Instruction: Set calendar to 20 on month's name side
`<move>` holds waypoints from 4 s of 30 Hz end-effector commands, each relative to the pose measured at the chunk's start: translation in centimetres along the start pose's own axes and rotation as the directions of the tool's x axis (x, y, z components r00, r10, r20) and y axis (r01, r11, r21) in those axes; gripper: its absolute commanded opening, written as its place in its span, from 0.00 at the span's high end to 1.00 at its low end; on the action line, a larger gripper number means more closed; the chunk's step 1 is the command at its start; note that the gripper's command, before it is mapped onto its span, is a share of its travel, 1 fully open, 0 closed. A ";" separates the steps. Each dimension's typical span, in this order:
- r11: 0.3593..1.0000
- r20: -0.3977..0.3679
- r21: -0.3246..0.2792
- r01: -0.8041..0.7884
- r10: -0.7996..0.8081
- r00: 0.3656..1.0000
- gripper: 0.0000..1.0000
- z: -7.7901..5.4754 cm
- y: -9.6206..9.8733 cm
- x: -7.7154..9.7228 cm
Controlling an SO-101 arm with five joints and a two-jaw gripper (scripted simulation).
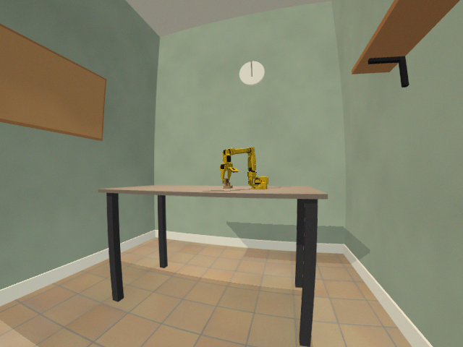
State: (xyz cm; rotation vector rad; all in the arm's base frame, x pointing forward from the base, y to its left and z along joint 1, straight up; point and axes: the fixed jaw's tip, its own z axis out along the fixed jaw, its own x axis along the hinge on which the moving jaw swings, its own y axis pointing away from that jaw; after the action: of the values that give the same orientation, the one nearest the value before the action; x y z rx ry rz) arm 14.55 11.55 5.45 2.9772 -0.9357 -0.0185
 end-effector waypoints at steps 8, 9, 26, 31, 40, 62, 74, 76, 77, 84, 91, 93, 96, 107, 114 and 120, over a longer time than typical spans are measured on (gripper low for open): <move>0.997 -0.023 0.079 -0.003 0.004 1.000 1.00 -1.0 -0.2 0.8; 0.997 -0.023 0.079 -0.003 0.004 1.000 1.00 -1.0 -0.2 0.8; 0.997 -0.023 0.079 -0.003 0.004 1.000 1.00 -0.6 -0.2 0.8; 0.997 -0.023 0.079 -0.003 0.004 1.000 1.00 -0.4 -0.2 0.8; 0.997 -0.023 0.079 -0.003 0.004 1.000 1.00 -0.3 -0.2 0.8; 0.997 -0.023 0.079 -0.003 0.004 1.000 1.00 0.7 -0.3 0.8; 0.997 -0.023 0.079 -0.003 0.004 1.000 1.00 0.9 -0.3 0.8; 0.997 -0.023 0.079 -0.003 0.004 1.000 1.00 1.1 -0.3 0.8; 0.997 -0.023 0.079 -0.003 0.004 1.000 1.00 1.2 -0.3 0.8; 0.997 -0.023 0.079 -0.003 0.004 1.000 1.00 1.4 -0.3 0.8; 0.997 -0.023 0.079 -0.003 0.004 1.000 1.00 1.5 -0.4 0.8; 0.997 -0.023 0.079 -0.003 0.004 1.000 1.00 1.7 -0.4 0.8; 0.997 -0.023 0.079 -0.003 0.004 1.000 1.00 1.9 -0.4 0.8; 0.997 -0.023 0.079 -0.003 0.004 1.000 1.00 2.1 -0.4 0.9; 0.997 -0.023 0.079 -0.003 0.004 1.000 1.00 2.5 -0.4 0.9; 0.997 -0.023 0.079 -0.003 0.004 1.000 1.00 2.6 -0.4 0.9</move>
State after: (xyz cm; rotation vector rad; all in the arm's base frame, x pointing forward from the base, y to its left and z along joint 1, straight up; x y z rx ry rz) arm 15.08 11.36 2.65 3.0227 -0.9538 0.0336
